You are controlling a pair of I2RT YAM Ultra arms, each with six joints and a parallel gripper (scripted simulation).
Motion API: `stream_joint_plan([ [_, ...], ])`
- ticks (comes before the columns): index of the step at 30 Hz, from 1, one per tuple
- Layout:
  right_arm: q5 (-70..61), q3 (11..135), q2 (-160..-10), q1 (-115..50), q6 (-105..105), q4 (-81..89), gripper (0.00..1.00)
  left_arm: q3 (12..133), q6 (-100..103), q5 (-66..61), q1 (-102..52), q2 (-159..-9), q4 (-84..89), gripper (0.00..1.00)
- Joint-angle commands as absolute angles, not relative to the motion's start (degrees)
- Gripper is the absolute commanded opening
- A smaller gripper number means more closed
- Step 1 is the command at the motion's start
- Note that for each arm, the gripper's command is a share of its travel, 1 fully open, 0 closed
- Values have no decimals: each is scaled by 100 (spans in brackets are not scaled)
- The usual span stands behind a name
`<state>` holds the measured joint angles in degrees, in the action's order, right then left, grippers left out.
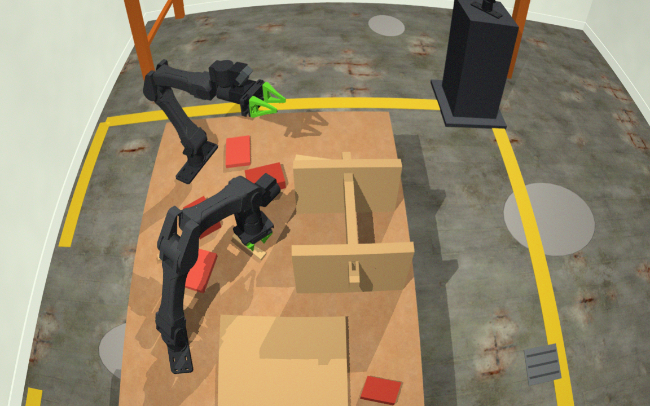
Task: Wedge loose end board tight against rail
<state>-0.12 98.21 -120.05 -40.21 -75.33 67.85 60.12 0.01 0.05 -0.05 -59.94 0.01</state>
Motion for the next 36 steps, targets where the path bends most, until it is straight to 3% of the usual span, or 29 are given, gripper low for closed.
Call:
stream_joint_plan([
  [1, -58, 9786, -11977, -4020, -6196, 6856, 42, 6281, 11, 33, -59, -6058, -135, 46],
  [36, -32, 9854, -11851, -4010, 1372, 6759, 42, 6281, 11, 33, -59, -6058, -135, 46],
])
